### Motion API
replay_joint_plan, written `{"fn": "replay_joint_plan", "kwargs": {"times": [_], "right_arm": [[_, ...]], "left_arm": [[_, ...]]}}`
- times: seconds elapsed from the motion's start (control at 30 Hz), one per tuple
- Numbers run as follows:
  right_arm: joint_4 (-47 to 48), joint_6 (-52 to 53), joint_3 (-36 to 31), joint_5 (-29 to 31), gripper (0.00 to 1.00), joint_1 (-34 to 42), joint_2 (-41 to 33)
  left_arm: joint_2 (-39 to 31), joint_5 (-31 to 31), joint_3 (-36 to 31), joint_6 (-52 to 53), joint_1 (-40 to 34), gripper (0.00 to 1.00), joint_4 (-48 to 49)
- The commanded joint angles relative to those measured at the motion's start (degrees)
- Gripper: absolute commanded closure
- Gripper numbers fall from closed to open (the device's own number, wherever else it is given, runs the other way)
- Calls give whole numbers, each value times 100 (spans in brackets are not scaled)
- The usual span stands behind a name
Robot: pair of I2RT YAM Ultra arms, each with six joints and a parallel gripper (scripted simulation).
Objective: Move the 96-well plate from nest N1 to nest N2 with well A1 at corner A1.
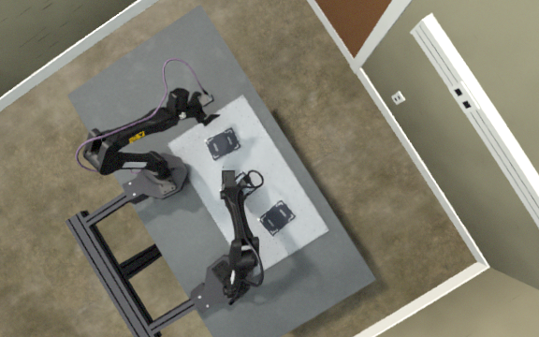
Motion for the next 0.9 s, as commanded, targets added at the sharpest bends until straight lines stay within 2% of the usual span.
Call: {"fn": "replay_joint_plan", "kwargs": {"times": [0.0,0.37,0.53,0.57,0.63,0.67,0.87], "right_arm": [[247,-86,-58,27,21,37,35],[629,-194,-199,32,21,-113,247],[410,-114,-124,79,21,-58,121],[410,-114,-124,79,9,-58,121],[410,-114,-124,79,9,-58,121],[410,-113,-125,79,0,-58,120],[504,-169,-231,28,0,-57,-73]], "left_arm": [[-137,51,127,10,14,0,24],[-137,51,127,10,14,0,24],[-137,51,127,10,14,0,24],[-137,51,127,10,14,0,24],[-137,51,127,10,14,0,24],[-137,51,127,10,14,0,24],[-137,51,127,10,14,0,24]]}}
